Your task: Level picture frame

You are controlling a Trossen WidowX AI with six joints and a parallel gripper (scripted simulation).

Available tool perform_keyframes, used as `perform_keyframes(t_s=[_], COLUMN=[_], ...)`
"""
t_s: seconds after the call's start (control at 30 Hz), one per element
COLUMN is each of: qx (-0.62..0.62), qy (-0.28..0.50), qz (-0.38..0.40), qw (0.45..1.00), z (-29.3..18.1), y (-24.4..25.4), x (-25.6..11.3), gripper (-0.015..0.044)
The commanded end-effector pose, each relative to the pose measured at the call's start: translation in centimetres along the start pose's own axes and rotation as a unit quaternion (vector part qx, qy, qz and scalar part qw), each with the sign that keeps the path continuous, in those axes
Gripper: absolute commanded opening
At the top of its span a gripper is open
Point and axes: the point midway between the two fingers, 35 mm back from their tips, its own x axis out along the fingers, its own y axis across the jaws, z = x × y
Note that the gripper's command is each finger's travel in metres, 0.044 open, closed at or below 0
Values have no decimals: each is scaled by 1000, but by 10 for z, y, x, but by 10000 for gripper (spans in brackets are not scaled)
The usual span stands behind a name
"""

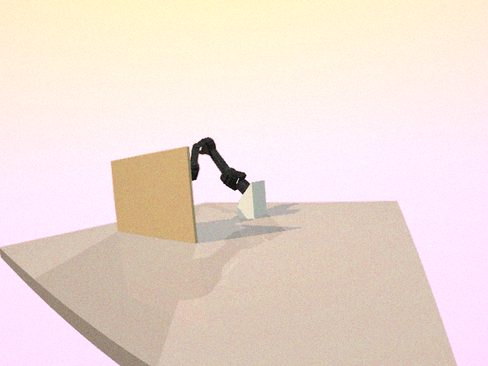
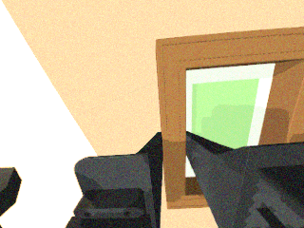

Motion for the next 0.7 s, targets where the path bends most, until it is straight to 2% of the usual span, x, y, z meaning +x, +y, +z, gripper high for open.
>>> perform_keyframes(t_s=[0.0, 0.67], qx=[-1, -1], qy=[1, 1], qz=[9, 9], qw=[1000, 1000], z=[0, 0], y=[8, 8], x=[0, 0], gripper=[0, 0])
